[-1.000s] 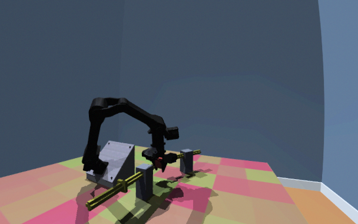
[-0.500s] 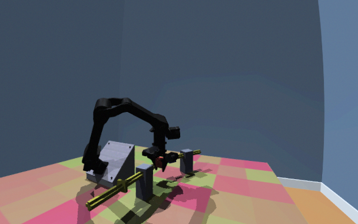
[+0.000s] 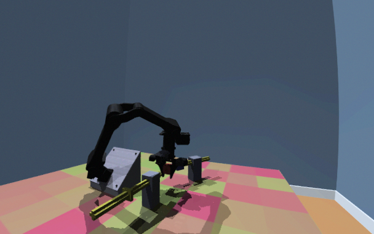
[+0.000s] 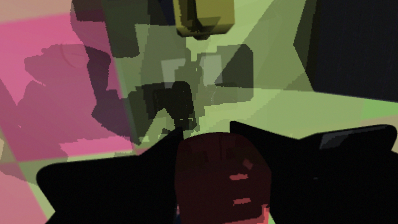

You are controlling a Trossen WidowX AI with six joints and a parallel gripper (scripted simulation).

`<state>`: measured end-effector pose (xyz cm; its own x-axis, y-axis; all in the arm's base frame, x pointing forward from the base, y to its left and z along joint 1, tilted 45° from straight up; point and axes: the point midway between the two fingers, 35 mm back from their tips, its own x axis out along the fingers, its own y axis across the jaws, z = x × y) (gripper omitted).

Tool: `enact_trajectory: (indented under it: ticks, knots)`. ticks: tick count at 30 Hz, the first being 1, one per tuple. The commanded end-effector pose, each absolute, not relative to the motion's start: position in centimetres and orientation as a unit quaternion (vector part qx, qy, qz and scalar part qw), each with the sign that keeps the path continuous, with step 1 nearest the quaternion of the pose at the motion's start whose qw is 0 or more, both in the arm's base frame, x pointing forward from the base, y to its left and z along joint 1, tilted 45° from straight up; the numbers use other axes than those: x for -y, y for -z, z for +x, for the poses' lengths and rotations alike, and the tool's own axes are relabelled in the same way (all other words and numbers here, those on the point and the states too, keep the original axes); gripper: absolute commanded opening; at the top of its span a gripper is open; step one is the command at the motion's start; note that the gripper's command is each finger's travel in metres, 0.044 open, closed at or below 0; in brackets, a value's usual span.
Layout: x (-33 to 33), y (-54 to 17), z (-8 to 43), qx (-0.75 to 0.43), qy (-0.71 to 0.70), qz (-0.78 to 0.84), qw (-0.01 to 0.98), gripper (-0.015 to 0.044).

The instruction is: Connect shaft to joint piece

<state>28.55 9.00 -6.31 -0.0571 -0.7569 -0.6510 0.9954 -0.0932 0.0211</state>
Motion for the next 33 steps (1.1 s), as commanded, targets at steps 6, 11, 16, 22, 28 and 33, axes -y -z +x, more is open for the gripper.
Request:
enact_trajectory:
  ticks: [6, 11, 16, 22, 28, 33]
  knots:
    - [-9.00, 6.31, 28.55, -0.227, 0.691, 0.264, 0.634, 0.0000]
    - [-9.00, 6.31, 28.55, -0.227, 0.691, 0.264, 0.634, 0.0105]
    - [-9.00, 6.31, 28.55, -0.227, 0.691, 0.264, 0.634, 0.0173]
    - [-9.00, 6.31, 28.55, -0.227, 0.691, 0.264, 0.634, 0.0331]
    - [-9.00, 6.31, 28.55, -0.227, 0.691, 0.264, 0.634, 0.0440]
    - [-9.00, 6.31, 28.55, -0.227, 0.691, 0.264, 0.634, 0.0440]
